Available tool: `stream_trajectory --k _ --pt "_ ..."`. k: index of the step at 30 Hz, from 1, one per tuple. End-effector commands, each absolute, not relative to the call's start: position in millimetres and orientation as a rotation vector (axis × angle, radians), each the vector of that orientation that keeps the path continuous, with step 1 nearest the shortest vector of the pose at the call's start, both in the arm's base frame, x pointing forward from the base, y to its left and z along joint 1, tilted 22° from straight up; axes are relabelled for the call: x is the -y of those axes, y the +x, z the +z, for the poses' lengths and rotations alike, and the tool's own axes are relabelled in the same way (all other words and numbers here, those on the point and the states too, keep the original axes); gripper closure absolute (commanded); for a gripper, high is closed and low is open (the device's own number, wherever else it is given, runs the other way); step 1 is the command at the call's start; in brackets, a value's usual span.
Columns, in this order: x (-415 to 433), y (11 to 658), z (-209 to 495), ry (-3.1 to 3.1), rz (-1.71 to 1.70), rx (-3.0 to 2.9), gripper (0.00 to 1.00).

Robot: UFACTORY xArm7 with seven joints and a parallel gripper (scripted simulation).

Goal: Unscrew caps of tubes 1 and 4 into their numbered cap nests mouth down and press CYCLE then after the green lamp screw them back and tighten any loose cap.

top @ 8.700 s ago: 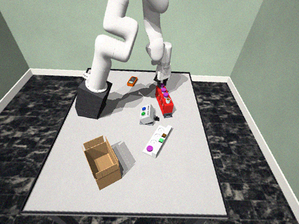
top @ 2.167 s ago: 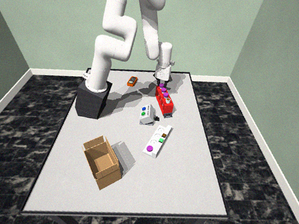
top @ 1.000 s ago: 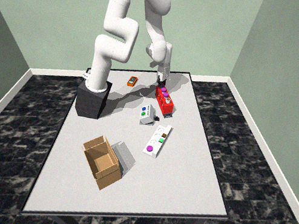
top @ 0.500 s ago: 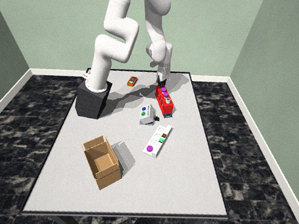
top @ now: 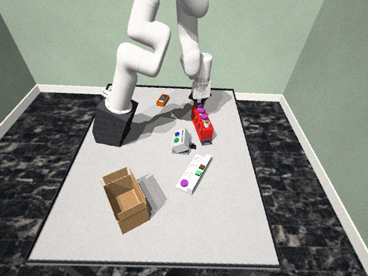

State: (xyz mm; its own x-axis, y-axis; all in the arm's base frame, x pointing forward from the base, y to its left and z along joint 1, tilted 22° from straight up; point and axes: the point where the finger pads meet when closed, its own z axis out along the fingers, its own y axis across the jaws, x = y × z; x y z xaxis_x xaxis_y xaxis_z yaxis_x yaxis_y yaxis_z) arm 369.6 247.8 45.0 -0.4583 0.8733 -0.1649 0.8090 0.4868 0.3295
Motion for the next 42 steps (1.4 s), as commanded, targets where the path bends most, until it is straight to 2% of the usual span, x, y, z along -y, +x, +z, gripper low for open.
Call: stream_trajectory --k 1,13,20,21,42 --pt "-249 370 45 1.729 0.342 -2.230 1.00" --pt "-249 370 45 2.271 0.446 -1.766 1.00" --pt "-249 370 45 2.292 0.450 -1.743 1.00" --pt "-249 370 45 2.292 0.450 -1.743 0.54" --pt "-249 361 67 2.292 0.450 -1.743 0.54"
